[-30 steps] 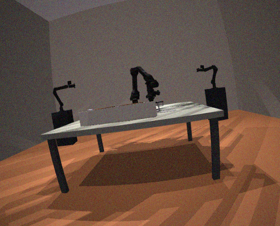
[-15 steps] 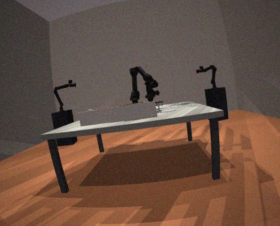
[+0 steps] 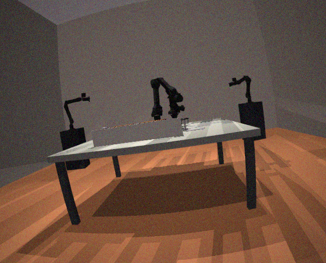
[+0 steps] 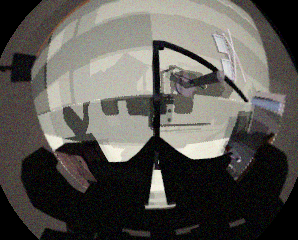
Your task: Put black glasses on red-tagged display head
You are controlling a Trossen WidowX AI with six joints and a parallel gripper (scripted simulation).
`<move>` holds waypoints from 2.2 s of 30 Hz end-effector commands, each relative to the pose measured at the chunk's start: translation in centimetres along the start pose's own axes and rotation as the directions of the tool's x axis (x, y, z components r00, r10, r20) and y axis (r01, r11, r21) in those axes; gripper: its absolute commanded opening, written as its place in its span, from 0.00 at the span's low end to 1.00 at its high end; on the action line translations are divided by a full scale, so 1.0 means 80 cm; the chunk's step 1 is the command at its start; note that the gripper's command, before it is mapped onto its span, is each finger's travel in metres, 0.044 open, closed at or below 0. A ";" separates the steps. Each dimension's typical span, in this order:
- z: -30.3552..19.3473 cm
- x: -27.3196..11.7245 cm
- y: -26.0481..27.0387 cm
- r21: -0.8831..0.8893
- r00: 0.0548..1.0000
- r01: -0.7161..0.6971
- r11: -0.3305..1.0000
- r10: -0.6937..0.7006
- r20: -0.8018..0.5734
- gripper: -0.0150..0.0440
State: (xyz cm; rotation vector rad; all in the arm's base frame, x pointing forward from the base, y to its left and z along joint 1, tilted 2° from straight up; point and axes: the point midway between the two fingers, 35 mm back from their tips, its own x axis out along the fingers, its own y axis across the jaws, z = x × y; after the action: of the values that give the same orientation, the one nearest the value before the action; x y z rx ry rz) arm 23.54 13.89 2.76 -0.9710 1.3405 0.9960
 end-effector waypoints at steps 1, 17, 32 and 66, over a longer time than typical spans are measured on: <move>-0.004 -0.001 0.003 -0.004 1.000 0.001 1.000 -0.001 0.006 0.25; -0.016 -0.001 0.007 -0.004 1.000 0.000 1.000 0.000 0.005 0.25; -0.027 -0.001 0.009 -0.004 1.000 0.000 1.000 0.000 0.004 0.25; -0.012 -0.037 0.008 -0.004 1.000 0.000 1.000 0.000 0.005 0.25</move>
State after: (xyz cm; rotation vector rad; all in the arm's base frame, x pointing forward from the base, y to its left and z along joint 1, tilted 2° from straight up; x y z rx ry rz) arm 22.39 12.84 3.93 -0.9764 1.3481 1.0062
